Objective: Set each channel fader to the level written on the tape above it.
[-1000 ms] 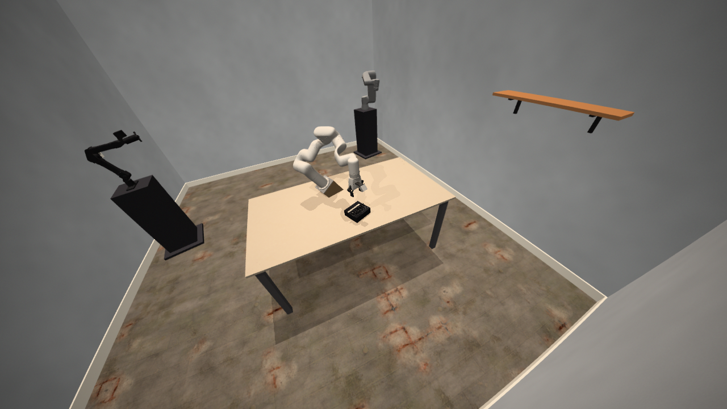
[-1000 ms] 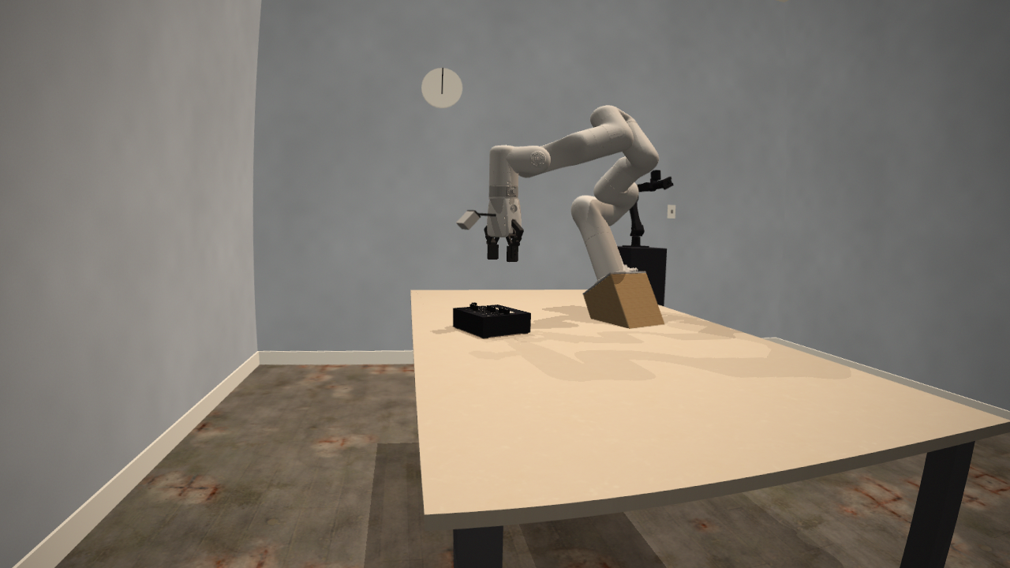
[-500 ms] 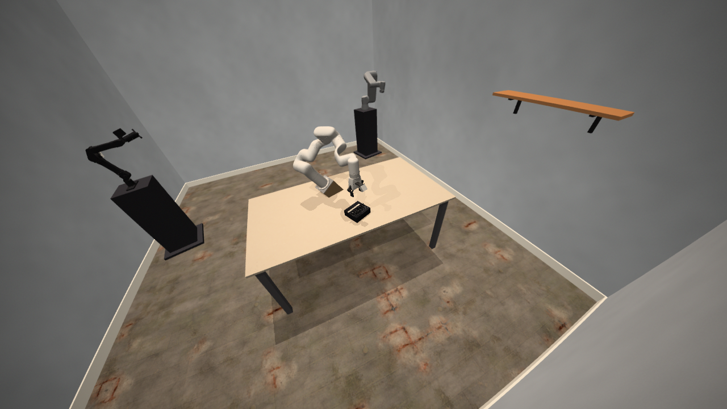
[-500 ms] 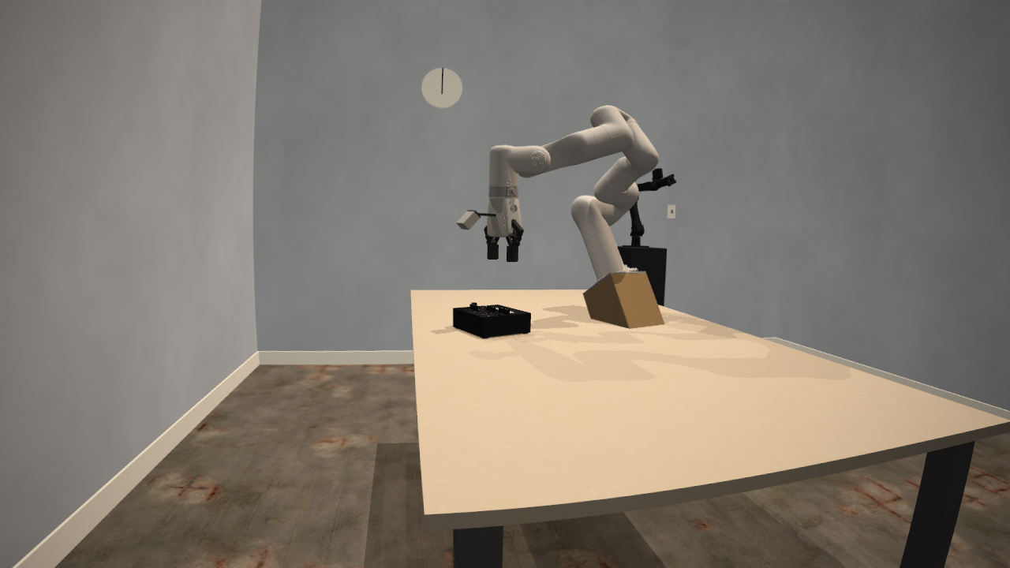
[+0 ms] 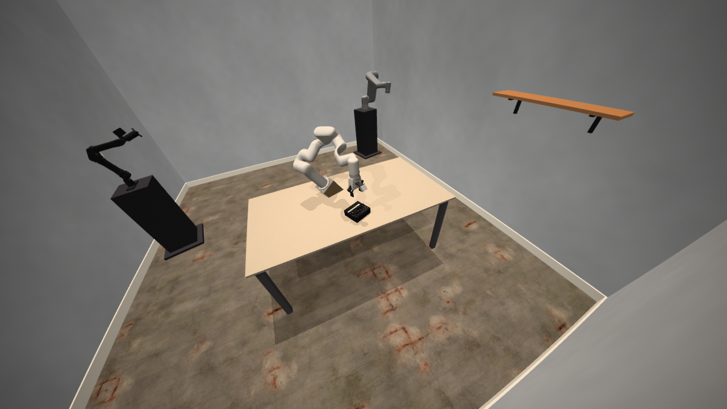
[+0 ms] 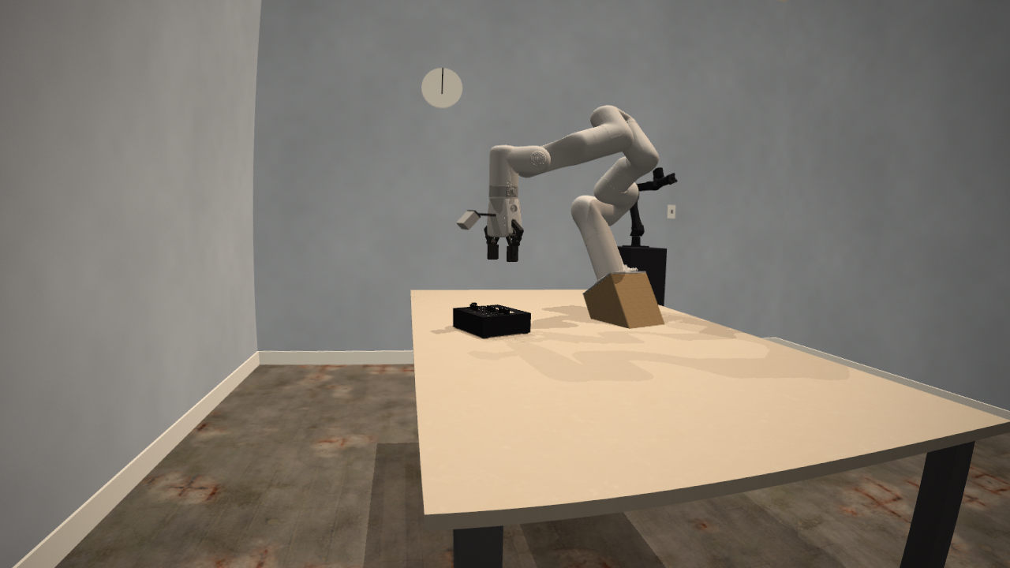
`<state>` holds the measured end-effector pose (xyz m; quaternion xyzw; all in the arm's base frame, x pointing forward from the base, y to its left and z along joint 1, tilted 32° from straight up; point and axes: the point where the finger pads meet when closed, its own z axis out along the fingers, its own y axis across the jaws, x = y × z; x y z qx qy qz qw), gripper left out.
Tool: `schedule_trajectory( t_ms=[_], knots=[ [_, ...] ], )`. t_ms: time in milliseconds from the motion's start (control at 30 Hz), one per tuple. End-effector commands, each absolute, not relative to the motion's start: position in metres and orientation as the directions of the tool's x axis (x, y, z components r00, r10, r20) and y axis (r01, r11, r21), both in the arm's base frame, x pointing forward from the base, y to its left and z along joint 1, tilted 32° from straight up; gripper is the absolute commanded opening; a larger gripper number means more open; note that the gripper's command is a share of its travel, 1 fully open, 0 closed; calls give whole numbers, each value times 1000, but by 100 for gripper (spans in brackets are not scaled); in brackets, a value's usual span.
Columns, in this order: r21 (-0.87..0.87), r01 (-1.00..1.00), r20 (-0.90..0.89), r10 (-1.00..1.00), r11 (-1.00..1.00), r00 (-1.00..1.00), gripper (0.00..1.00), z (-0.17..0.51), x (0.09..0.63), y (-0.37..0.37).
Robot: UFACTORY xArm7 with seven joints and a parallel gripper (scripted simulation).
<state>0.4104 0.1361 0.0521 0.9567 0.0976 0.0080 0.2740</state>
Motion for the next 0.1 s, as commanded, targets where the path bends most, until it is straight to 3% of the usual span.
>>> schedule_trajectory(
  t_ms=[0, 67],
  knots=[
    [525, 183, -35, 193, -831, 981, 100, 53, 411, 137],
    [525, 183, -35, 193, -831, 981, 100, 53, 411, 137]
  ],
)
